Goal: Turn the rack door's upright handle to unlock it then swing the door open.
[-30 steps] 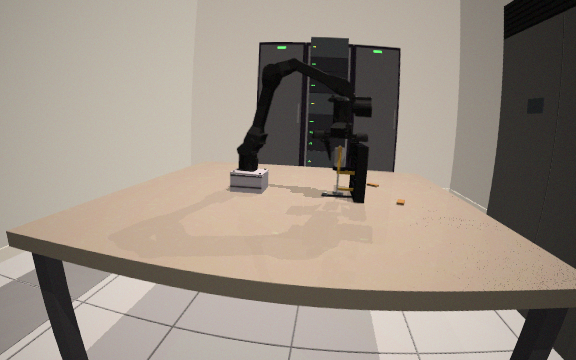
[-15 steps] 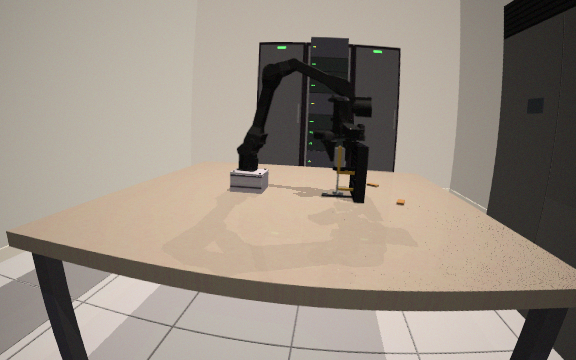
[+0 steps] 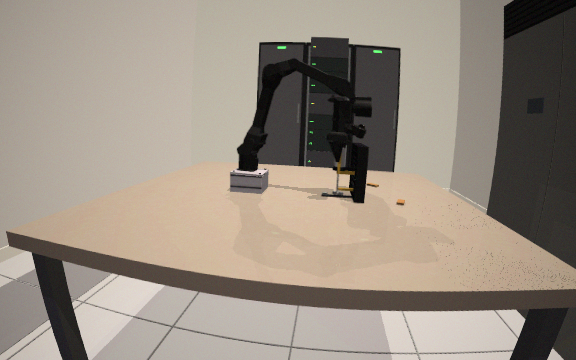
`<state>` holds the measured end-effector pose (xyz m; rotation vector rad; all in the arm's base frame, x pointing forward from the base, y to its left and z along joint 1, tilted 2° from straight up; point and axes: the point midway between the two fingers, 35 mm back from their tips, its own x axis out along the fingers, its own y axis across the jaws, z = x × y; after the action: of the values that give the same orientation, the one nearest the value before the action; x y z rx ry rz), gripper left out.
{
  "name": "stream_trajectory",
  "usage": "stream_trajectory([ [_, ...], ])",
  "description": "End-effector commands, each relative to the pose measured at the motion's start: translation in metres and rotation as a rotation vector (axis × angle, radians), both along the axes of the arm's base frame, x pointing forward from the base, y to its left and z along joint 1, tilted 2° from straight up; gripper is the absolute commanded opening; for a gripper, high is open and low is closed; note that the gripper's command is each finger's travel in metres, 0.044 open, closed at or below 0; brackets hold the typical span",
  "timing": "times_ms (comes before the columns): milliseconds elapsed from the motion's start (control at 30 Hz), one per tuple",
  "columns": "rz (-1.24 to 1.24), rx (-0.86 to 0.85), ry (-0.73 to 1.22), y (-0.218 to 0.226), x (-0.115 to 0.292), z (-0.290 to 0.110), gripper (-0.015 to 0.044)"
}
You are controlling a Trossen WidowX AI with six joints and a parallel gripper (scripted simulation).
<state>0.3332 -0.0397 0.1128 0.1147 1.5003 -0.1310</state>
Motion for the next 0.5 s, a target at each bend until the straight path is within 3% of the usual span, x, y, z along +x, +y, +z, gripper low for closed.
stream_trajectory([
  [0, 0.173, -0.008, 0.002, 0.0006, 0.0002, -0.0004, 0.0291],
  [467, 0.865, -0.054, 0.012, 0.0006, 0.0002, -0.0005, 0.0291],
])
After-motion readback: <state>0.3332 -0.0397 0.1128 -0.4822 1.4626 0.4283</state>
